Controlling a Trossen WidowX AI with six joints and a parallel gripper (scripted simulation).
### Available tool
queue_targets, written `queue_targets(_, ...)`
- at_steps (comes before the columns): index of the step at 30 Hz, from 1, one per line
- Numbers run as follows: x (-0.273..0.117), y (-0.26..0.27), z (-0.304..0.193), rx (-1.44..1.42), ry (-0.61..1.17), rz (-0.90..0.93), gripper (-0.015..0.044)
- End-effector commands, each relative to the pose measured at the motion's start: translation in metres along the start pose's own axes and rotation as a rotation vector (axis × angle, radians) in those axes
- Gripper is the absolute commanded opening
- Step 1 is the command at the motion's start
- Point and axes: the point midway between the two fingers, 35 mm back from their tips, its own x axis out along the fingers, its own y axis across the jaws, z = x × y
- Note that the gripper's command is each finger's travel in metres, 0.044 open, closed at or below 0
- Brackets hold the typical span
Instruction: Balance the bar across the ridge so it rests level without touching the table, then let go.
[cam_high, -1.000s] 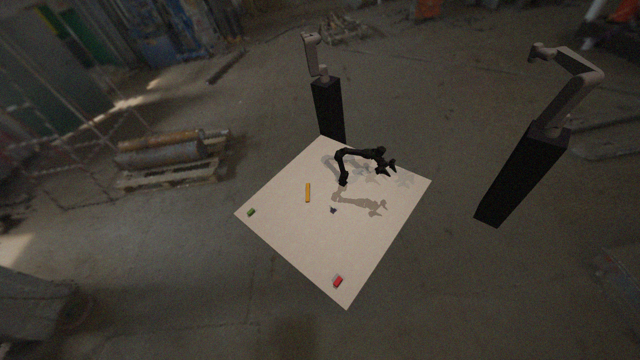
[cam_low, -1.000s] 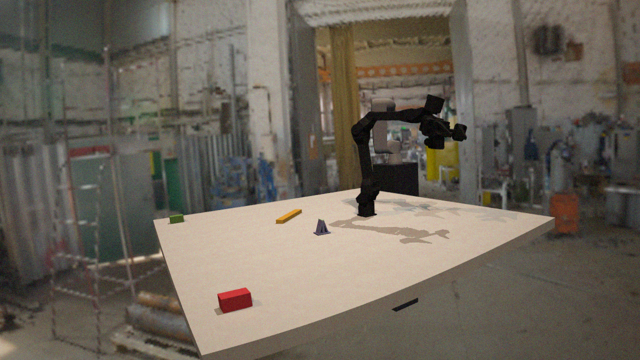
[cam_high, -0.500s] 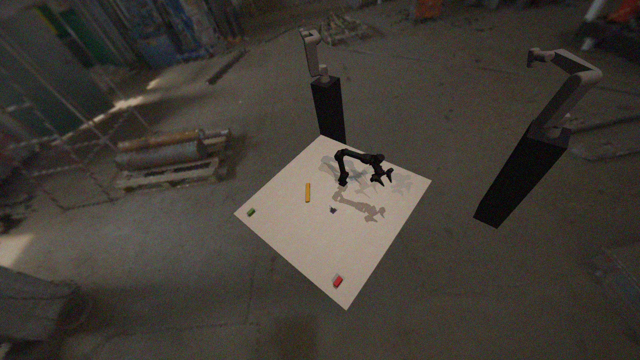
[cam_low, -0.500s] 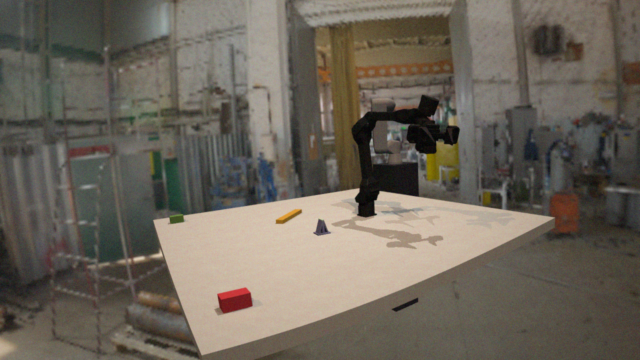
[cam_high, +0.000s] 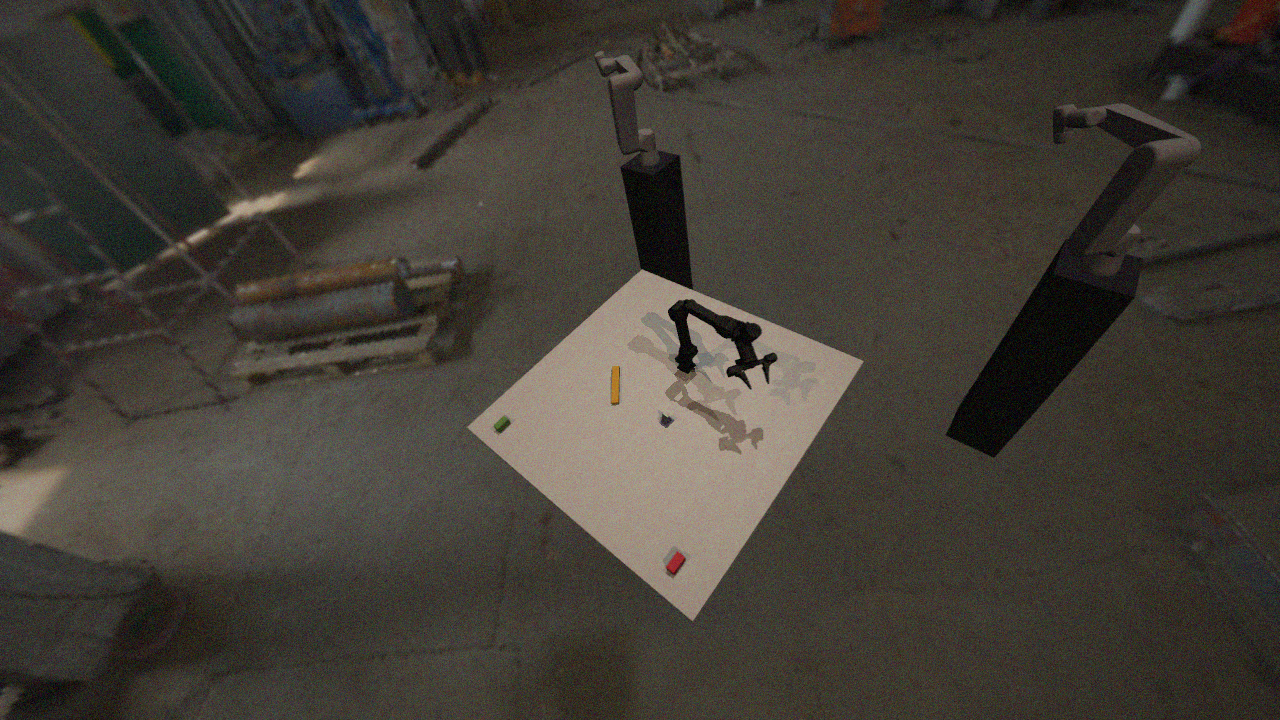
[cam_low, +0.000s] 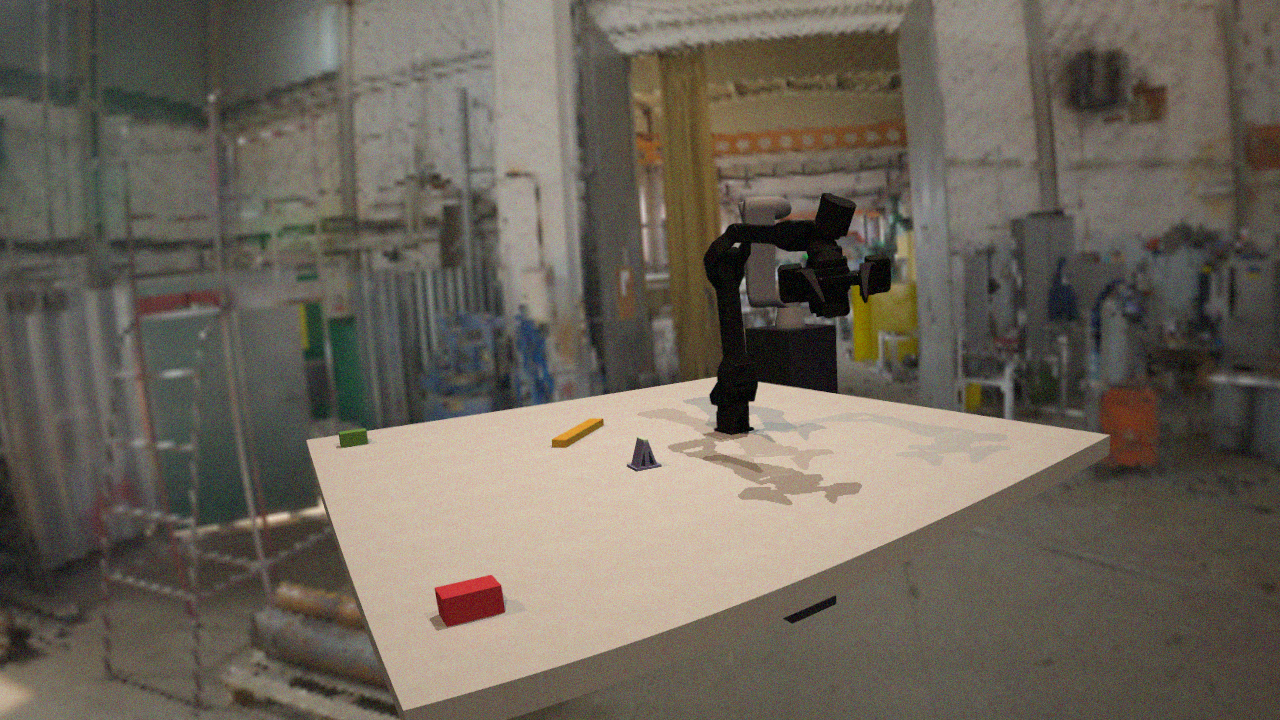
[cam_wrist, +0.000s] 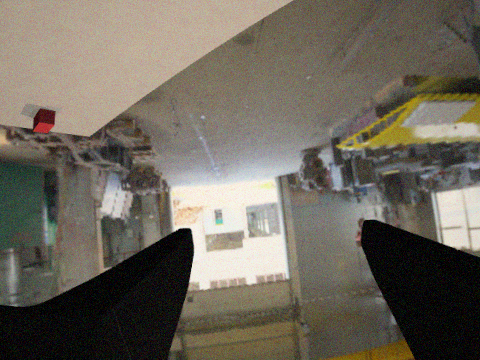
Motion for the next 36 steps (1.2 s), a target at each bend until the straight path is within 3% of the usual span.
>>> queue_targets(1,0.012,0.018,0.005,0.041,-0.031,0.044,0.0315)
queue_targets(20,0.045,0.127,0.012,0.289,-0.113,0.281,0.0315)
queue_targets(36,0.05,0.221,0.026,0.522,-0.158,0.479,0.0315)
